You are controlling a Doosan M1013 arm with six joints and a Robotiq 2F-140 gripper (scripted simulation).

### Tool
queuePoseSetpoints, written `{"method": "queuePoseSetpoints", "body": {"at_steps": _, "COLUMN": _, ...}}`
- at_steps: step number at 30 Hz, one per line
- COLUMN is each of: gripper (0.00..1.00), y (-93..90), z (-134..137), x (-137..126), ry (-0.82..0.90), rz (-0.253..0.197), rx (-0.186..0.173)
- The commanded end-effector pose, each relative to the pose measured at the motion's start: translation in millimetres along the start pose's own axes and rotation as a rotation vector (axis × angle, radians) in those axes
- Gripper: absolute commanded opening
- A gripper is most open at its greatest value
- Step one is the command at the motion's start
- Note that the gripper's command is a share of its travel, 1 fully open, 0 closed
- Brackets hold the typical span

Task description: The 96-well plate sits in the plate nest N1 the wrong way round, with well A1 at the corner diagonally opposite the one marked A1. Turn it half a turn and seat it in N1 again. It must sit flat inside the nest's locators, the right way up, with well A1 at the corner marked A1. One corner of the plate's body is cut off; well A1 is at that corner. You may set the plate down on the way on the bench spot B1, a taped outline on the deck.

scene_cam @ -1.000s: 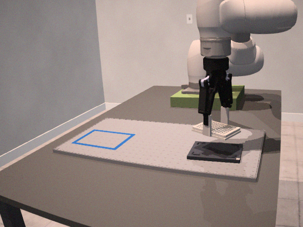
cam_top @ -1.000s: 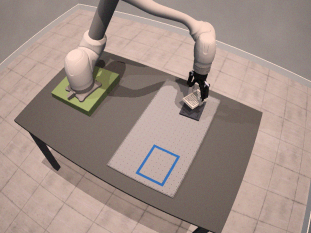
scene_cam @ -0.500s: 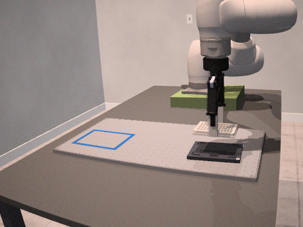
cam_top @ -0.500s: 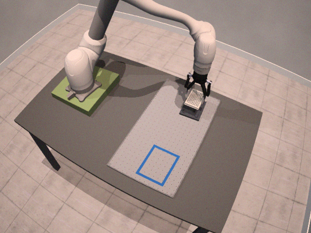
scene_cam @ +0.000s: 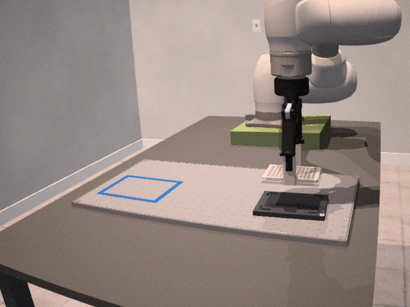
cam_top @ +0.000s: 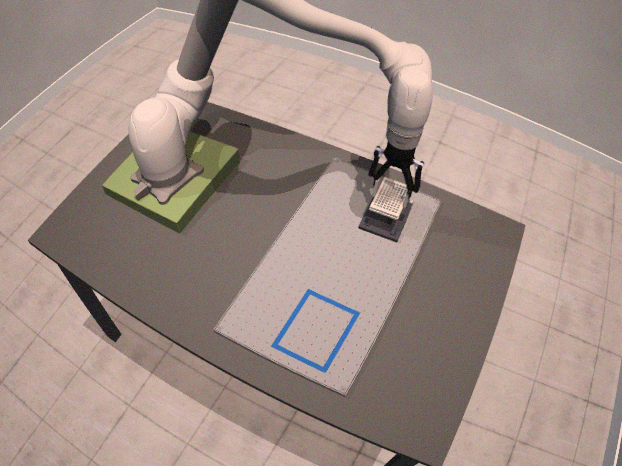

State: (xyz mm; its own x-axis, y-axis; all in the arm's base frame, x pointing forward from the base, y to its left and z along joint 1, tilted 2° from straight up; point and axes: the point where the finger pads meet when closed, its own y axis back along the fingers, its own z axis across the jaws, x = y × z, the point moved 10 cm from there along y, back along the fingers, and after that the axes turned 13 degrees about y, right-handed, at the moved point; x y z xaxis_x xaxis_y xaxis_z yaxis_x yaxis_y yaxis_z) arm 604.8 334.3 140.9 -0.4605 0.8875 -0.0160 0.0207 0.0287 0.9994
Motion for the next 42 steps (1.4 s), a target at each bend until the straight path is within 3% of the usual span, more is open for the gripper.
{"method": "queuePoseSetpoints", "body": {"at_steps": 1, "gripper": 0.0, "y": 0.1, "z": 0.0, "x": 0.0, "ry": 0.0, "rz": 0.0, "rx": 0.0}}
{"method": "queuePoseSetpoints", "body": {"at_steps": 19, "gripper": 0.0, "y": 0.1, "z": 0.0, "x": 0.0, "ry": 0.0, "rz": 0.0, "rx": 0.0}}
{"method": "queuePoseSetpoints", "body": {"at_steps": 42, "gripper": 0.0, "y": -34.9, "z": 0.0, "x": -0.1, "ry": 0.0, "rz": 0.0, "rx": 0.0}}
